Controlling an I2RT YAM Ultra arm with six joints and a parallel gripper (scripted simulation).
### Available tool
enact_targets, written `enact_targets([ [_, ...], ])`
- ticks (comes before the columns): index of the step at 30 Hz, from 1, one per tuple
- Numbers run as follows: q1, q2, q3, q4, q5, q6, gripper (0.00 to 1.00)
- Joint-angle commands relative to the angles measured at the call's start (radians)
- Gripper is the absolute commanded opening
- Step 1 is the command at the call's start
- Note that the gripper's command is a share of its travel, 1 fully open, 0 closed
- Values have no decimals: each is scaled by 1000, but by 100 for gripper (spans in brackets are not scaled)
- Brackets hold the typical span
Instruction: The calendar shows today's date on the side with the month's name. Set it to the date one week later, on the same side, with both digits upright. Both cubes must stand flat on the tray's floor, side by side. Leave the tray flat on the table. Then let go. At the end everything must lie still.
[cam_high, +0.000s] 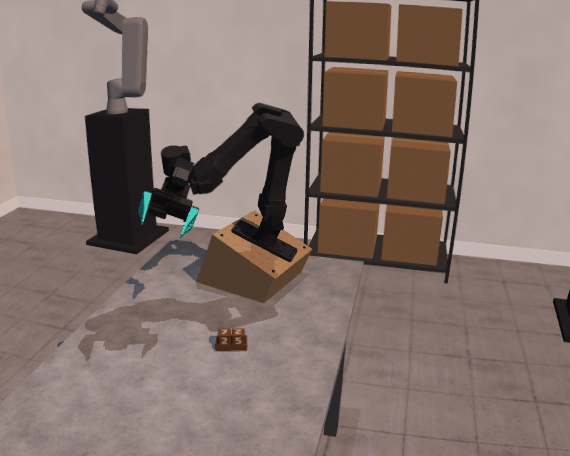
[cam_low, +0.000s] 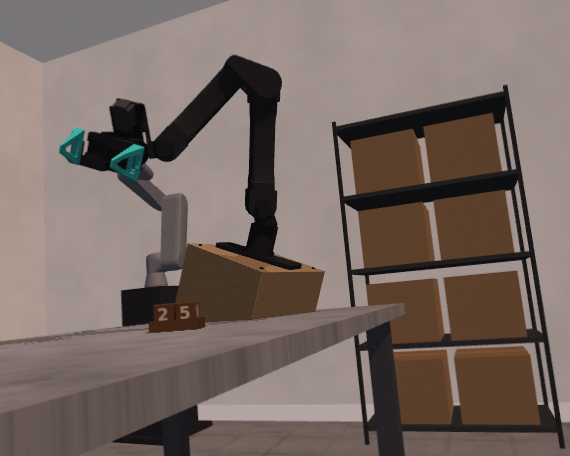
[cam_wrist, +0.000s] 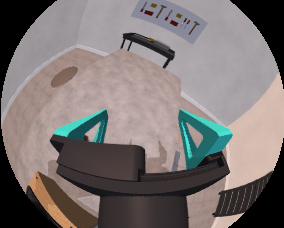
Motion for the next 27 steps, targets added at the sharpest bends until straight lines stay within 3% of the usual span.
enact_targets([
  [1,-2,-4,4,3,0,0,100],
  [20,-1,-8,12,-1,4,7,100],
  [27,75,7,82,-188,92,159,100],
])
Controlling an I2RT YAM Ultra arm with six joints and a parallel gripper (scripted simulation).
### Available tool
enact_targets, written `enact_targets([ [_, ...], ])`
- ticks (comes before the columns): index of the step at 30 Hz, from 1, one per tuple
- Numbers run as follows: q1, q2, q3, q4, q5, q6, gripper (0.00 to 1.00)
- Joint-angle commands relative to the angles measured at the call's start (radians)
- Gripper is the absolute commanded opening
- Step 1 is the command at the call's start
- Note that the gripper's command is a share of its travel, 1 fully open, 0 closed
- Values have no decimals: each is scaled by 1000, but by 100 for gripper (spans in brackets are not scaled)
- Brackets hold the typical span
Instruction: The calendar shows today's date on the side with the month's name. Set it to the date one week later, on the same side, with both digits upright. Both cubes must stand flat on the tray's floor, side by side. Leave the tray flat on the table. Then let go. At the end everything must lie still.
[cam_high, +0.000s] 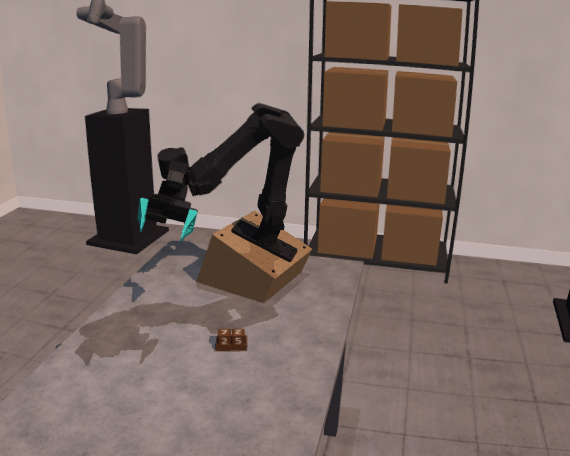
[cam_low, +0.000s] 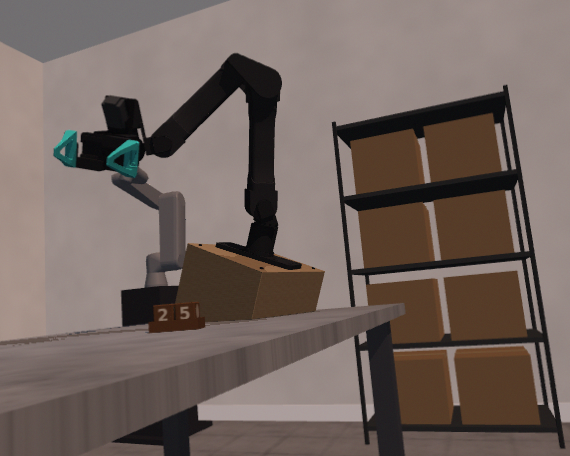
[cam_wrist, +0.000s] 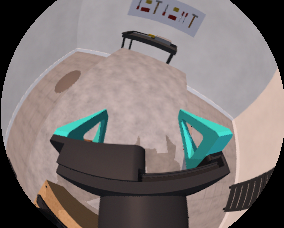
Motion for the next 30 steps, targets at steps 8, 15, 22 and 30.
enact_targets([
  [8,79,7,87,-250,116,204,100],
  [15,147,20,151,-418,195,341,100],
  [22,214,33,214,-586,274,478,100],
  [30,289,47,283,-771,361,629,100],
])
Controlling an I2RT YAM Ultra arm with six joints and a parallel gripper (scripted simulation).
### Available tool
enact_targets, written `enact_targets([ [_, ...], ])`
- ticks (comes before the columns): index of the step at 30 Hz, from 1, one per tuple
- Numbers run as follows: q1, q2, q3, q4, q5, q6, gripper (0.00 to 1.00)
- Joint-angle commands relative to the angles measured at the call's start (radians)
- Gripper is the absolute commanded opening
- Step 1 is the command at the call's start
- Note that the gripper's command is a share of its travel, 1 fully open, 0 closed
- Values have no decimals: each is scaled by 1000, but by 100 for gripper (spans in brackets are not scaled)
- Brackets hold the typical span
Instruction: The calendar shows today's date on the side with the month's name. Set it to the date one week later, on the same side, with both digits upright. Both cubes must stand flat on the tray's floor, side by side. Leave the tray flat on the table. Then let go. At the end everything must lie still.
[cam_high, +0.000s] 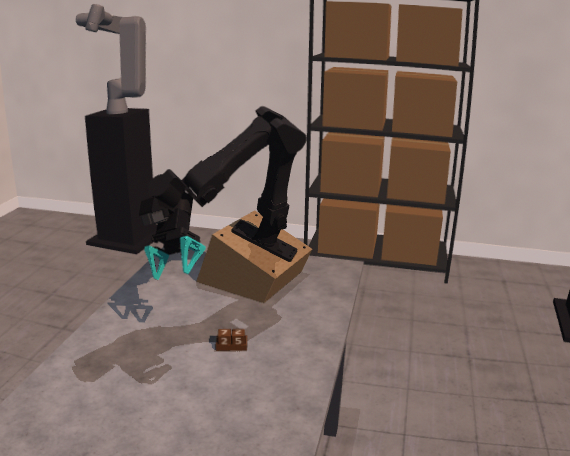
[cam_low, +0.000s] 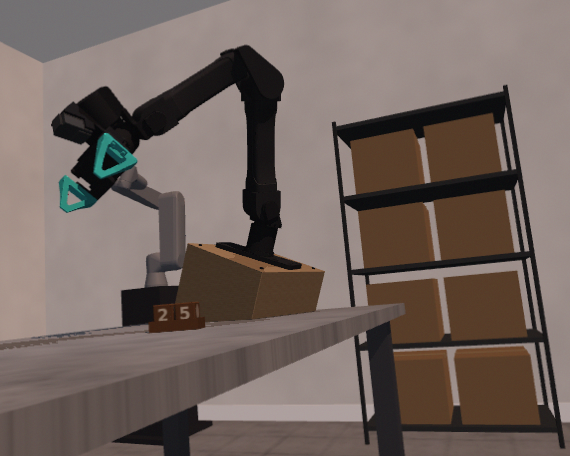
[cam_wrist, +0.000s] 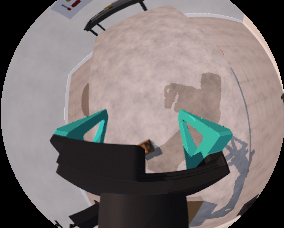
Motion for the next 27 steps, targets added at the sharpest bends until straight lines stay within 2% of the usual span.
enact_targets([
  [1,20,-2,39,-131,59,103,100],
  [9,100,13,113,-329,152,264,100],
  [11,100,13,113,-329,152,264,100],
  [12,128,19,138,-397,184,320,100],
  [26,274,46,274,-760,354,614,100],
  [27,274,46,274,-760,354,614,100],
])
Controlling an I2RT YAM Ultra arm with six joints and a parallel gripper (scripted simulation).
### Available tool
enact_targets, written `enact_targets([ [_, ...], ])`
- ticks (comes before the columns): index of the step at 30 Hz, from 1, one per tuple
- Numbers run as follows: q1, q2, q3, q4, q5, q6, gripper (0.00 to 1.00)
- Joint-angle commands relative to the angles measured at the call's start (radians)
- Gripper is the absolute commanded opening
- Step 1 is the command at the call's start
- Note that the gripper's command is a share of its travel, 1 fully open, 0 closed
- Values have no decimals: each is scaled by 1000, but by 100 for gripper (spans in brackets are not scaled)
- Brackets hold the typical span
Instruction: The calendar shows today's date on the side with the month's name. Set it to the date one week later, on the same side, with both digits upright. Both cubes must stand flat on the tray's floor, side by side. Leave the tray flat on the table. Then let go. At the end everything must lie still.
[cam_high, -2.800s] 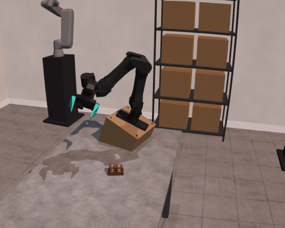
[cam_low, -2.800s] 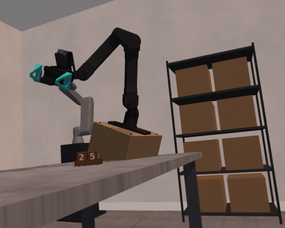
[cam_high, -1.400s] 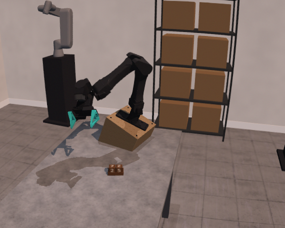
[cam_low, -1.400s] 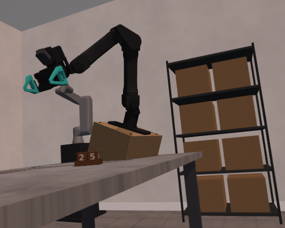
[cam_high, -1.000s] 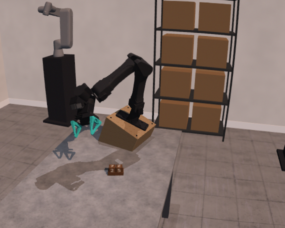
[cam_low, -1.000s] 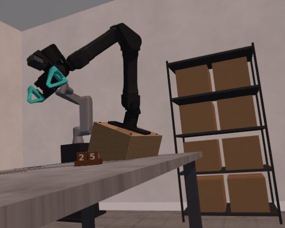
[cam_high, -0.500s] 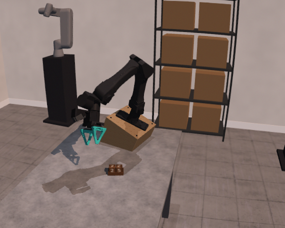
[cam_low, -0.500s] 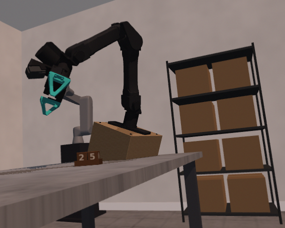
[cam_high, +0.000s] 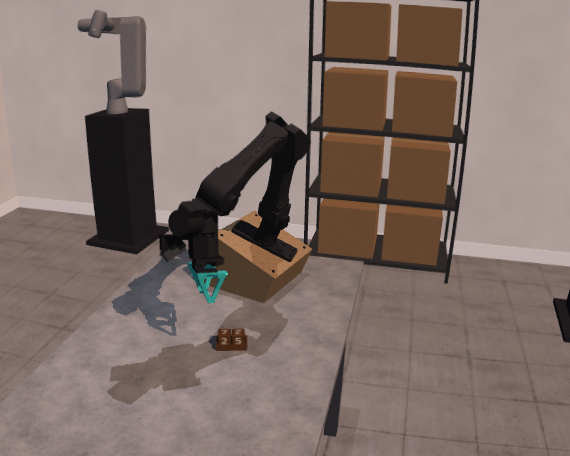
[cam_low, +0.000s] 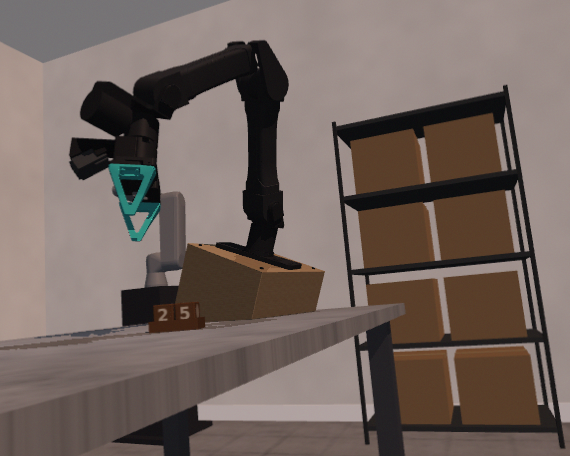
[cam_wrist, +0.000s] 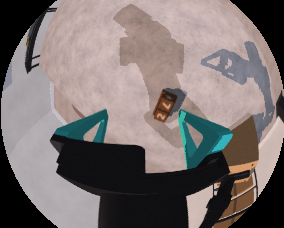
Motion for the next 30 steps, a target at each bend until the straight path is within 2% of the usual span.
enact_targets([
  [1,-1,-6,21,-93,45,69,100],
  [2,1,-6,22,-96,47,71,100],
  [6,66,6,82,-258,123,203,100],
  [9,86,10,101,-307,146,243,100],
  [30,89,11,104,-315,150,249,100],
])
